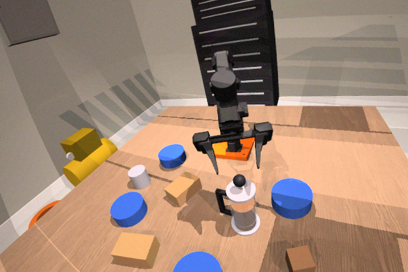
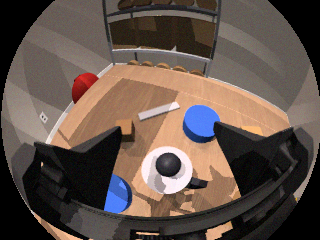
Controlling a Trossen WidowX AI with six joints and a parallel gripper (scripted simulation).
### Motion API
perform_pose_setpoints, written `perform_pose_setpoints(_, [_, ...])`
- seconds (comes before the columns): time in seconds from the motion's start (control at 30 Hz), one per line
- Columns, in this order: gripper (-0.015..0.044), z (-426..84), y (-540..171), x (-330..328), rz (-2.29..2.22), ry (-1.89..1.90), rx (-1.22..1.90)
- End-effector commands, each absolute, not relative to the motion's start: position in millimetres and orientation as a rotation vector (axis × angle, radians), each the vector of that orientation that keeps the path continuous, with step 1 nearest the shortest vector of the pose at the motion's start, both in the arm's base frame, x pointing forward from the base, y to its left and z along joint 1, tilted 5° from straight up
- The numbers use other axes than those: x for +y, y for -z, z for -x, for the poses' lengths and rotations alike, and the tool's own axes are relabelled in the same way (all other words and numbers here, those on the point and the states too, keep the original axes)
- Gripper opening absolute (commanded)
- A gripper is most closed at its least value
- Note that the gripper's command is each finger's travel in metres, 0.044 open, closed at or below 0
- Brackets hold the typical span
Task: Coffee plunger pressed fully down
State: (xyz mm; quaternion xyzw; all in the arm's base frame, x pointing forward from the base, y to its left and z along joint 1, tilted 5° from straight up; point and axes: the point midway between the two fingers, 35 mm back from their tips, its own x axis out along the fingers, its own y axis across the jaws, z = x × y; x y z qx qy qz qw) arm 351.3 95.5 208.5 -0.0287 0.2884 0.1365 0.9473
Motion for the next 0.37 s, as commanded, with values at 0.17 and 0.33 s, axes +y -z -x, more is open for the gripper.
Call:
perform_pose_setpoints(0.17, [0.044, -338.6, -237.7, 92.3, 0.057, -0.284, 0.584])
perform_pose_setpoints(0.33, [0.044, -338.6, -237.7, 92.3, 0.057, -0.284, 0.584])
